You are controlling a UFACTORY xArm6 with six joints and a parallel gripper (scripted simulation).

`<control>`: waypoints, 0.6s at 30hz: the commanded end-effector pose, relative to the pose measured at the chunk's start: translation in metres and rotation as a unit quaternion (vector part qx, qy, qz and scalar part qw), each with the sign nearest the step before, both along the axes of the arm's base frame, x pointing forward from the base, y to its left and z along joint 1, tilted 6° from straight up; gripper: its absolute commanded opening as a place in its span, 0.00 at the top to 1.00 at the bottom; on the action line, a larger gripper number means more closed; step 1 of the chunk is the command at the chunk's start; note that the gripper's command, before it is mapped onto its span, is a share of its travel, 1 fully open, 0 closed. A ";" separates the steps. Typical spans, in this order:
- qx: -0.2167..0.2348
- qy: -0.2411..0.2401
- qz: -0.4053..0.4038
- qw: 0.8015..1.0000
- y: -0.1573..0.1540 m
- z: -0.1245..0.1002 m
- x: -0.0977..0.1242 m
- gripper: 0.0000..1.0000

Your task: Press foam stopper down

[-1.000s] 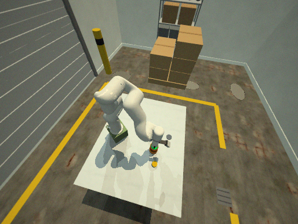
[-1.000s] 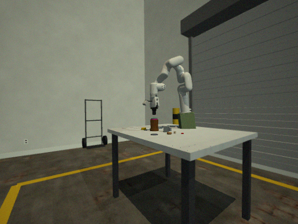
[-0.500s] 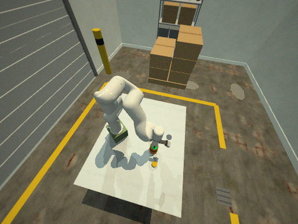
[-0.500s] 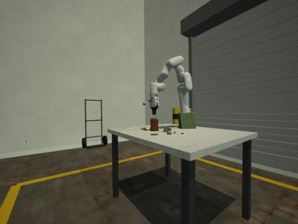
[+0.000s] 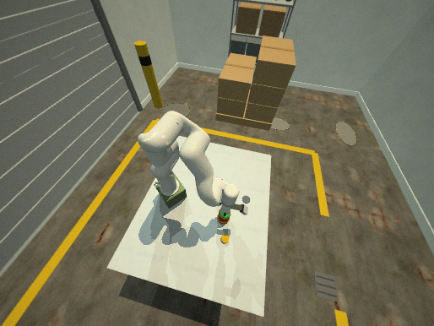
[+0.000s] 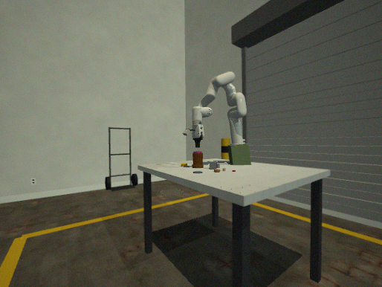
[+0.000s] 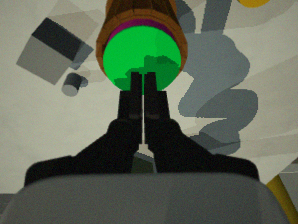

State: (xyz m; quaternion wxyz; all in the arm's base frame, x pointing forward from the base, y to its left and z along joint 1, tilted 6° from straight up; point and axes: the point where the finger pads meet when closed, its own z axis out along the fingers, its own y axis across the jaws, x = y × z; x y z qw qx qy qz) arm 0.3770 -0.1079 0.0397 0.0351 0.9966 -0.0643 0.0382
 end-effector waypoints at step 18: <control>-0.001 -0.002 0.000 1.000 -0.002 -0.027 0.004 1.00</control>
